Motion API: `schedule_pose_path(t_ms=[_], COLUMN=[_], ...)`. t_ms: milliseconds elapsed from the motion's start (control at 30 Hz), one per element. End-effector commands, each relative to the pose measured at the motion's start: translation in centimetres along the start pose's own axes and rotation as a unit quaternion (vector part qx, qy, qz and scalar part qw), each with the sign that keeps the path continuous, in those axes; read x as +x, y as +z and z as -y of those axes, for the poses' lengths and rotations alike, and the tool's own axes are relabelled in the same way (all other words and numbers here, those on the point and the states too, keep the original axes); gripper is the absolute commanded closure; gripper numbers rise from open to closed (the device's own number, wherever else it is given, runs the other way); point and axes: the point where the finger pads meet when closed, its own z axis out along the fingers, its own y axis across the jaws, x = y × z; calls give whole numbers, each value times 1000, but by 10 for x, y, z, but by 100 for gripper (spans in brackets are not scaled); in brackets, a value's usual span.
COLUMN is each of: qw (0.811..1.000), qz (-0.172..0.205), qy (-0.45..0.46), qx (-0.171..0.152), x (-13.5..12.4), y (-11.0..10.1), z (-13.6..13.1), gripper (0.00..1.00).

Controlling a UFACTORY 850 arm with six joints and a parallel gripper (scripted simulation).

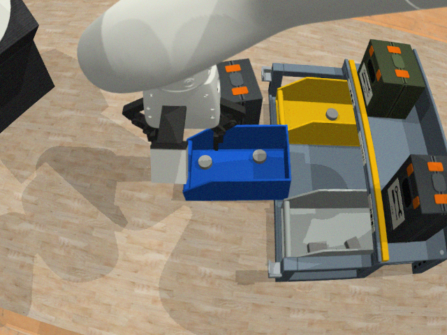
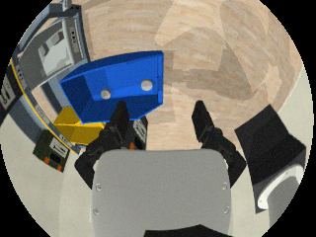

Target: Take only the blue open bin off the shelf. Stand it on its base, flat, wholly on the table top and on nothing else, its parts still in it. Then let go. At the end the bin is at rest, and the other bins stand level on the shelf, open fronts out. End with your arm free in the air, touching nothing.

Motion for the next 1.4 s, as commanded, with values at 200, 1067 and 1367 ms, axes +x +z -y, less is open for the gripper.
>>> schedule_pose_path(t_ms=[200, 1067, 1367], qw=[1000, 1000, 1000], qz=[14, 14, 14], qy=[0, 0, 0], qx=[3, 3, 3], x=[1, 1, 1], y=[0, 0, 0], z=[0, 0, 0], gripper=[0, 0, 0])
